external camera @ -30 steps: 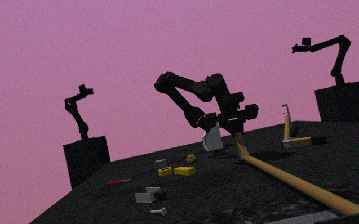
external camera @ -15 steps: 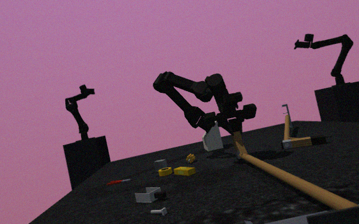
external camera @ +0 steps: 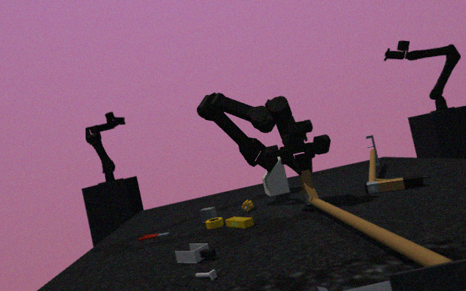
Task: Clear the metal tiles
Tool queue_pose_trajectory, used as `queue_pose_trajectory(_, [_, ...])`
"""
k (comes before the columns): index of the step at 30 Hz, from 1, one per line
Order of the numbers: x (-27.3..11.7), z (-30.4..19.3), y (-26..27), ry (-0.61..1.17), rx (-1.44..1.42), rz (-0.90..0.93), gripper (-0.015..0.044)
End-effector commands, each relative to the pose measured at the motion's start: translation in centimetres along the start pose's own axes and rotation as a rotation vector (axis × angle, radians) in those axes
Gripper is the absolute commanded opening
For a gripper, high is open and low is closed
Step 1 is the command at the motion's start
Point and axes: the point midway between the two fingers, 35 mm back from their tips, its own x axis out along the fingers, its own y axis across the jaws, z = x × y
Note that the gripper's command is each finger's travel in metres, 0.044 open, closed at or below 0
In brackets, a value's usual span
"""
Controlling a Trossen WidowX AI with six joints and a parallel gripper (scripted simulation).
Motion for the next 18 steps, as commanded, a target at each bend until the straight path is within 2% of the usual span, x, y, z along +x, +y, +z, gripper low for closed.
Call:
queue_pose_trajectory(1, [-0.6,-0.2,-0.2,-0.009,0.008,-0.002,0.0])
queue_pose_trajectory(18, [-2.0,-2.0,-0.2,-0.01,0.007,-0.002,0.0])
